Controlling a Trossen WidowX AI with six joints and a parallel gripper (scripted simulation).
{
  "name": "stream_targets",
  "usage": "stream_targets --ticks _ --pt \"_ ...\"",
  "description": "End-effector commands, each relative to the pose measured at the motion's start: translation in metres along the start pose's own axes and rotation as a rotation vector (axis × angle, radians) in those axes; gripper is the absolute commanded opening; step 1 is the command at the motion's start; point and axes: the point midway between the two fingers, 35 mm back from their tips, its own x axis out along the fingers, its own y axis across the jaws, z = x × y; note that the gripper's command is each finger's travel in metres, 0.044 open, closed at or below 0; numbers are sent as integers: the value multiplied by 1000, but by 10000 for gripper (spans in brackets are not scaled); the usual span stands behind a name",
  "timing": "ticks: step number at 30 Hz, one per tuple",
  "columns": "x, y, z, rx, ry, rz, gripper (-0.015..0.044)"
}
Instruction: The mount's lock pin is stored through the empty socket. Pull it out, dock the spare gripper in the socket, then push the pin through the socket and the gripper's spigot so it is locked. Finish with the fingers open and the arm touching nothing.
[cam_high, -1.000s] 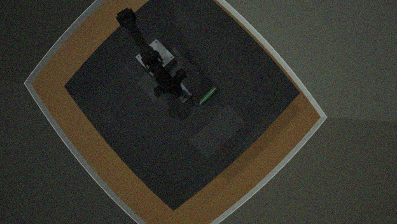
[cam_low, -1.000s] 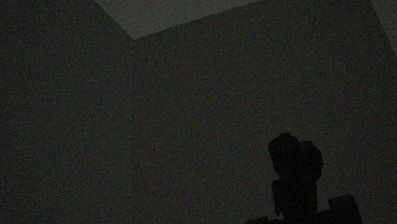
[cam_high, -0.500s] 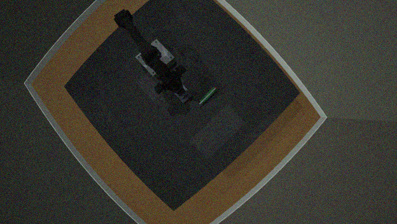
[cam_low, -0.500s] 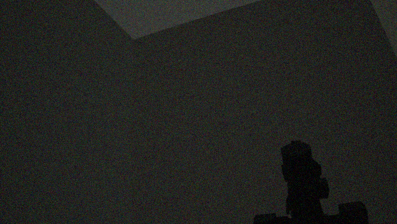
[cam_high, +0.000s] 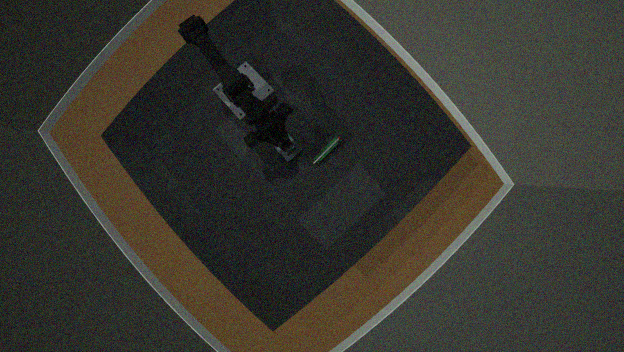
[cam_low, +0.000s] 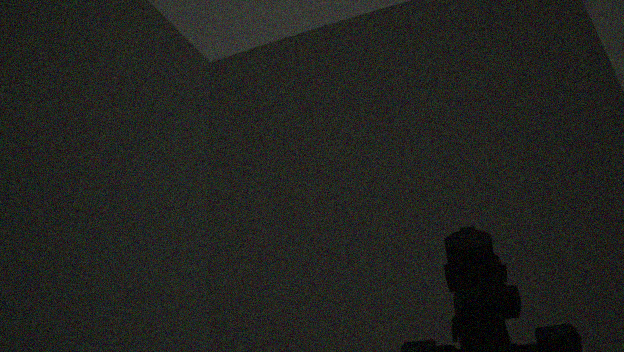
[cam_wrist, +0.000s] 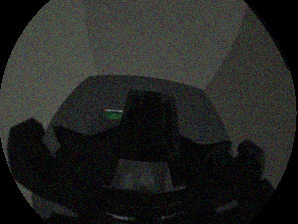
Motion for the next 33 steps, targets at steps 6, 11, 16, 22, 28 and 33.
stream_targets --ticks 6,11,16,22,28,33 --pt "9 -1 -4 -5 -12 -5 0" --pt "13 -1 -10 -4 -11 -5 0" --pt "19 -1 -14 -4 -11 -5 0" --pt "25 -1 -21 -4 -11 -5 0" --pt "32 -1 -27 -4 -11 -4 0" --pt "37 -1 -32 -4 -11 -4 0"
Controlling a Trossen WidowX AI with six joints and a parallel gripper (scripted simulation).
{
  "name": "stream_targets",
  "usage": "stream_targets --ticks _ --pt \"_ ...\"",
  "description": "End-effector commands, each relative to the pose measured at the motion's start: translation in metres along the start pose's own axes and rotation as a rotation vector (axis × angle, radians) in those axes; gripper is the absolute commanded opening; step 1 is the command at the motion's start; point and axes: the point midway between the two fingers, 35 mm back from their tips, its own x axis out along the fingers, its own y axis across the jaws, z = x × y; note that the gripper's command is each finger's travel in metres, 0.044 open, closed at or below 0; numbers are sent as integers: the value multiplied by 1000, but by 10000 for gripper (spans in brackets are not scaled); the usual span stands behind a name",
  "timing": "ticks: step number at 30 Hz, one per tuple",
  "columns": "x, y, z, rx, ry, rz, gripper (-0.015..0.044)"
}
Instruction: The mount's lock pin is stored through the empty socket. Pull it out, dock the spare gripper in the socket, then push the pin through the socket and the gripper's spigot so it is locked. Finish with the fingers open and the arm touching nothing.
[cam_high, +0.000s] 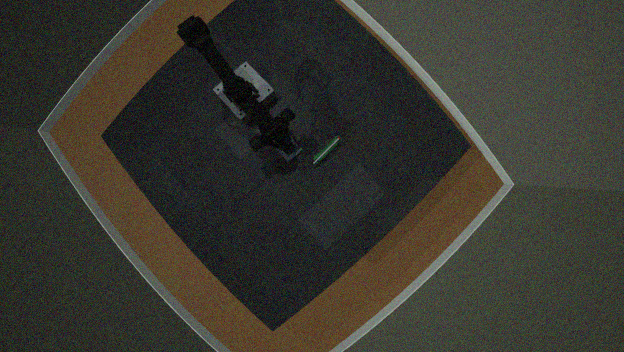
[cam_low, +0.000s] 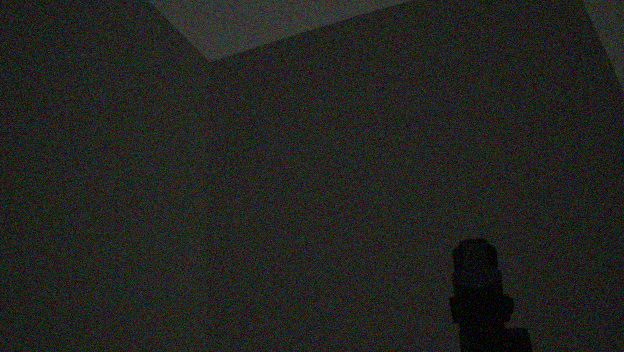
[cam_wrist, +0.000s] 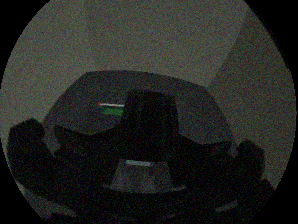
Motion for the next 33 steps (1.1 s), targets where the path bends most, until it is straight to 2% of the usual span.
stream_targets --ticks 1,21,33 --pt "4 -1 -1 5 -14 -5 0" --pt "11 0 -8 0 -10 0 0" --pt "11 0 -8 0 -10 0 315"
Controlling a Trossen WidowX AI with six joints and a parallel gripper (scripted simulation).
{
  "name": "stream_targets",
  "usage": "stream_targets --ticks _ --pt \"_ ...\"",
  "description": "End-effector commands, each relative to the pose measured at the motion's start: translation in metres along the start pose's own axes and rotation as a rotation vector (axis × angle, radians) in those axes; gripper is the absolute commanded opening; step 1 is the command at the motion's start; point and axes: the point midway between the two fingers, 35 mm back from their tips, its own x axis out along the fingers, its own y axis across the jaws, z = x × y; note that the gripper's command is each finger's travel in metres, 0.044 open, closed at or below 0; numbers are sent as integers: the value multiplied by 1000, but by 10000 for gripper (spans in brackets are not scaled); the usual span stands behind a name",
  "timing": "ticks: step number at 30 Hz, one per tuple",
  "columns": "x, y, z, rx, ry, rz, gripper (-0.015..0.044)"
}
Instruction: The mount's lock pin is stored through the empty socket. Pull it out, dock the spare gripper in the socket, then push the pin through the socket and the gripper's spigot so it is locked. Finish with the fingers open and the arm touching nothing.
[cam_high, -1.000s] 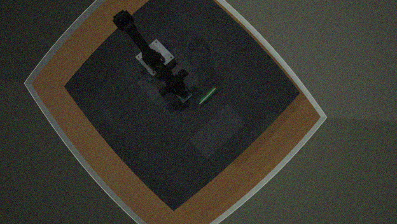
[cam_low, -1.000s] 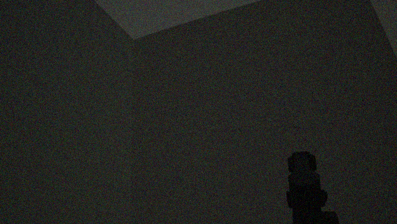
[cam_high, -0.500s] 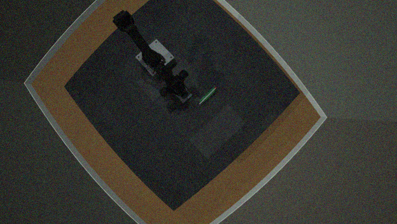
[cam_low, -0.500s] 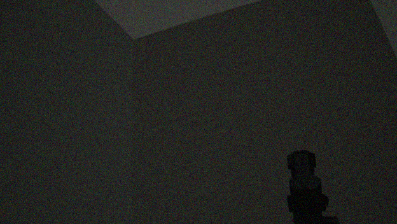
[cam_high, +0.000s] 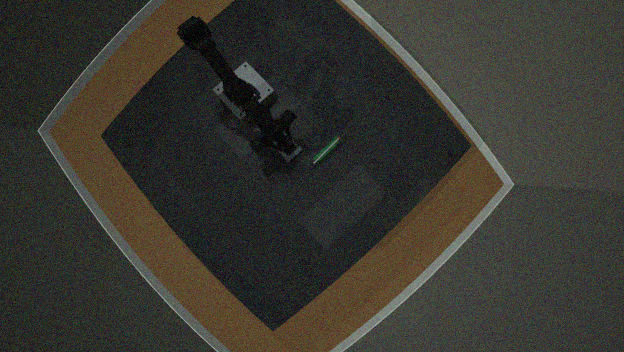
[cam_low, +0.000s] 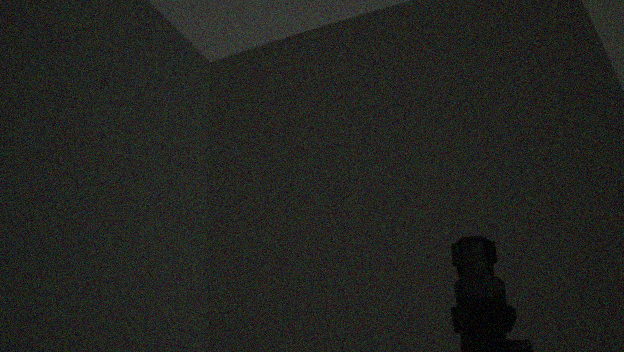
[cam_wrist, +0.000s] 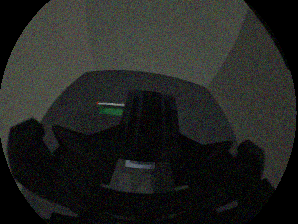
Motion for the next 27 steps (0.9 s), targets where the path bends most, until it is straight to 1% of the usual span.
stream_targets --ticks 1,5,27 --pt "0 0 1 0 -1 0 341" --pt "0 0 1 0 -1 0 440" --pt "-25 -2 15 9 25 -13 440"
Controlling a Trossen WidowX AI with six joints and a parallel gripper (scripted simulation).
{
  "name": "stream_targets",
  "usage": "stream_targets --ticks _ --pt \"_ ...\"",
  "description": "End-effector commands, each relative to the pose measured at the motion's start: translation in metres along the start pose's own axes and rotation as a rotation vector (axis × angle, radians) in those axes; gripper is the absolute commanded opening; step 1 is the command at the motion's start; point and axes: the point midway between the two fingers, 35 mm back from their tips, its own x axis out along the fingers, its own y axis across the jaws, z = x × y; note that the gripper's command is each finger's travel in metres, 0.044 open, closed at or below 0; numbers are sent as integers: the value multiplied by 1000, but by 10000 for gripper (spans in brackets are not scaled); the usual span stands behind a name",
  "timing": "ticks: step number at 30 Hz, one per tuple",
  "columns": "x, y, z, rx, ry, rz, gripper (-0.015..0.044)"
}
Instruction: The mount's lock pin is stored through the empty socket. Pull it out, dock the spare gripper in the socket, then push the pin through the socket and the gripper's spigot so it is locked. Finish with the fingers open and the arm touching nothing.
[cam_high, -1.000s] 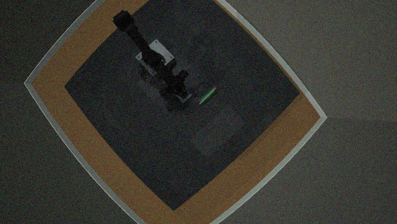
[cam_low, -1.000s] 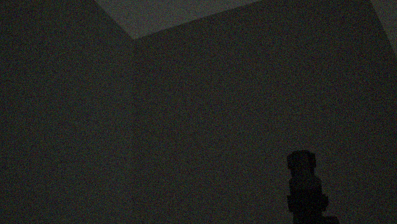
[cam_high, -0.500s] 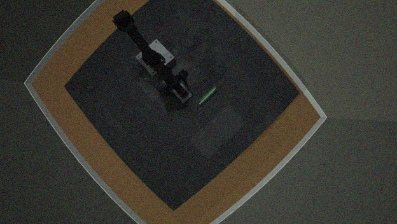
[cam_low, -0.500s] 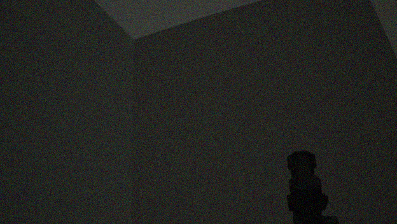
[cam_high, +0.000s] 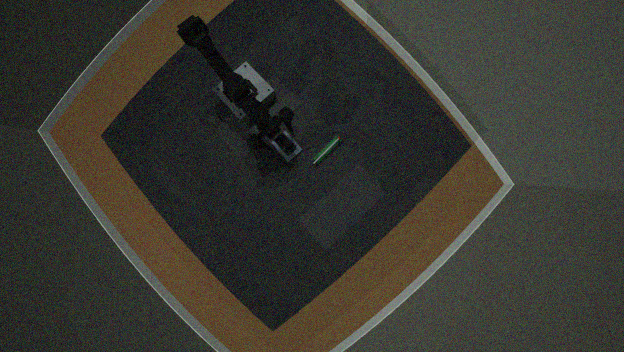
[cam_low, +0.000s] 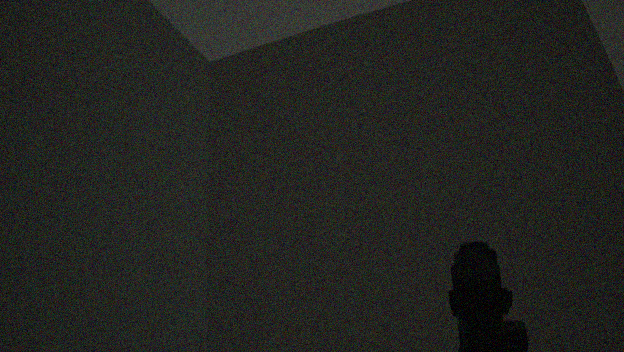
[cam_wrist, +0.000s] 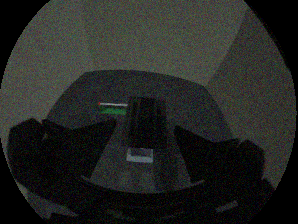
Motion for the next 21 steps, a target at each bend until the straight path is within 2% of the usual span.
stream_targets --ticks 1,21 --pt "-7 0 7 -1 -2 1 440" --pt "-33 -2 22 15 30 -17 440"
